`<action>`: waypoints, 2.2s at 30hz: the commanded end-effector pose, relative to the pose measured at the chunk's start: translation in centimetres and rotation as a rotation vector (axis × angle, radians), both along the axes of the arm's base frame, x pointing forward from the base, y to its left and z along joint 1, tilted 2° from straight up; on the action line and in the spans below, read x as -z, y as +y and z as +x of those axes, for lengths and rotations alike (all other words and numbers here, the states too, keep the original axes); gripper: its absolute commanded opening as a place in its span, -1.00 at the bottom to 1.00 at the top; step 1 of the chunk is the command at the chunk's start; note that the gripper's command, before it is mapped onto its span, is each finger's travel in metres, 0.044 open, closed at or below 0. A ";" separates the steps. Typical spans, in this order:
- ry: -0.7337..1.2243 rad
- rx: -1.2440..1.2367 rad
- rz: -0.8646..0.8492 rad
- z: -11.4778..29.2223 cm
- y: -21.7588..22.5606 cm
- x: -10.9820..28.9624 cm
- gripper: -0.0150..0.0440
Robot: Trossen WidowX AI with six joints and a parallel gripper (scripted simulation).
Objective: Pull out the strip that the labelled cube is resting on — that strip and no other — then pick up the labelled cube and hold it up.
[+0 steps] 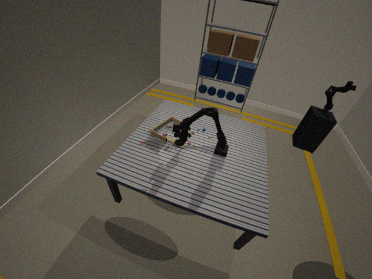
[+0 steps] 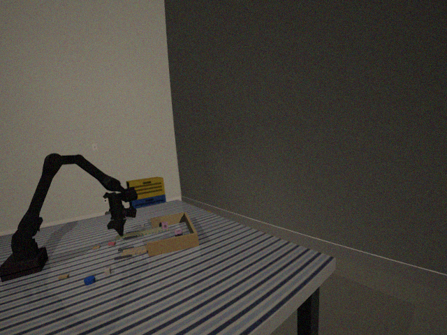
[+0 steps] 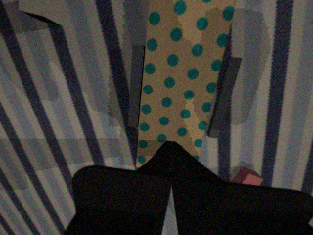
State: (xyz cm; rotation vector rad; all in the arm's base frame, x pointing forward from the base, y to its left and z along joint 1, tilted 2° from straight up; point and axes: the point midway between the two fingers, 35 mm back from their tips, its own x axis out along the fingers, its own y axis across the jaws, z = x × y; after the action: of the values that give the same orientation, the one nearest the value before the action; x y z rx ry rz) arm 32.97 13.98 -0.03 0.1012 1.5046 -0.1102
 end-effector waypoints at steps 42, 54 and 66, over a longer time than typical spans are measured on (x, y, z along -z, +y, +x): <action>0.024 0.001 -0.004 -7.3 0.9 0.9 -0.49; 0.025 0.001 -0.004 -9.0 1.1 1.0 -0.49; 0.027 0.001 -0.003 -10.8 1.4 1.1 -0.49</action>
State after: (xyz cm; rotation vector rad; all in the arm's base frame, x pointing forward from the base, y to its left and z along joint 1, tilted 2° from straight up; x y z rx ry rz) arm 23.22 15.61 -0.58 0.1105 1.5102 -0.1072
